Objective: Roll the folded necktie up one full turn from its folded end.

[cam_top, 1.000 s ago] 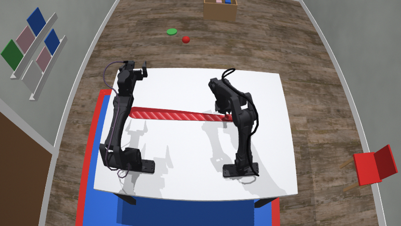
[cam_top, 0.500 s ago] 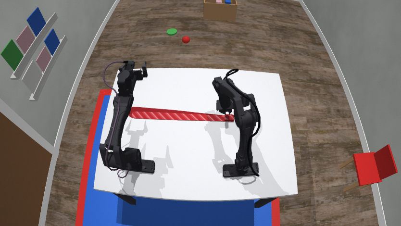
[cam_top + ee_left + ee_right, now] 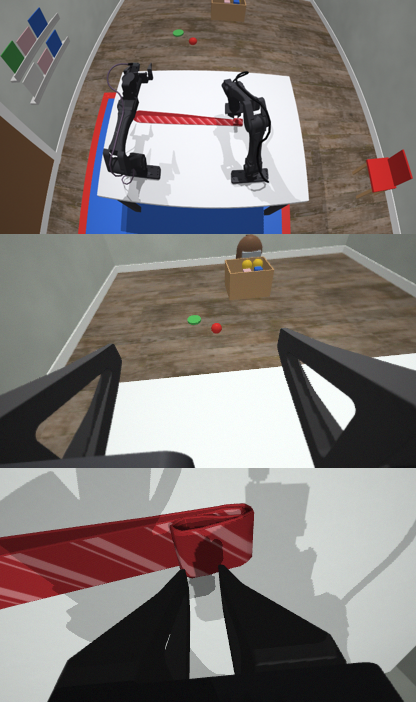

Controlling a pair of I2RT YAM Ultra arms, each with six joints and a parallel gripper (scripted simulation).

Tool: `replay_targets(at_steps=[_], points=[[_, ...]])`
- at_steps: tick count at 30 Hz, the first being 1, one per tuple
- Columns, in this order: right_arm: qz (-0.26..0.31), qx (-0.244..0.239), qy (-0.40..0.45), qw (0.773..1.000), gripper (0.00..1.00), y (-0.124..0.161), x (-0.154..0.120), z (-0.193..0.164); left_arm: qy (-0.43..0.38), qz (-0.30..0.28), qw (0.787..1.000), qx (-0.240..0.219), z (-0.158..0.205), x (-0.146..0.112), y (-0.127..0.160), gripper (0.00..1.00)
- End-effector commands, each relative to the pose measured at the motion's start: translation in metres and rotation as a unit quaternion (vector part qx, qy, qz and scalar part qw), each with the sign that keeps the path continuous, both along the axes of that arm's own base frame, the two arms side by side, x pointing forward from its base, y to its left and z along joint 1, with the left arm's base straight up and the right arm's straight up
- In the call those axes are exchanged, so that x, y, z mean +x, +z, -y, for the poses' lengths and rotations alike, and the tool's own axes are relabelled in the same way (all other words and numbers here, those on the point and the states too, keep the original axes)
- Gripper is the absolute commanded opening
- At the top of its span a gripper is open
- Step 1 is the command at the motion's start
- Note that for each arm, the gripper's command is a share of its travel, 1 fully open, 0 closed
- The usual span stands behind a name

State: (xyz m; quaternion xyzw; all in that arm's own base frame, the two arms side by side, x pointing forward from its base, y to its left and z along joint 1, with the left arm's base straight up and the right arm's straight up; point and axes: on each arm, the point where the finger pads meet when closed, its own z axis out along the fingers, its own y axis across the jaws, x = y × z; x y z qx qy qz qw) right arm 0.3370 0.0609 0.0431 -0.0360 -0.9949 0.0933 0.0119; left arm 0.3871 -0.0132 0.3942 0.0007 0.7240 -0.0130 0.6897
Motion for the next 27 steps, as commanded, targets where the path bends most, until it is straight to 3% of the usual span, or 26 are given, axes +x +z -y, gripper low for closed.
replay_targets(at_steps=[1, 27], points=[[0.027, 0.008, 0.0, 1.0, 0.21, 0.011, 0.006, 0.0, 0.001, 0.023, 1.0, -0.007, -0.003, -0.004, 0.021, 1.0], [0.027, 0.008, 0.0, 1.0, 0.21, 0.011, 0.004, 0.025, 0.001, 0.023, 1.0, -0.007, -0.003, -0.004, 0.021, 1.0]])
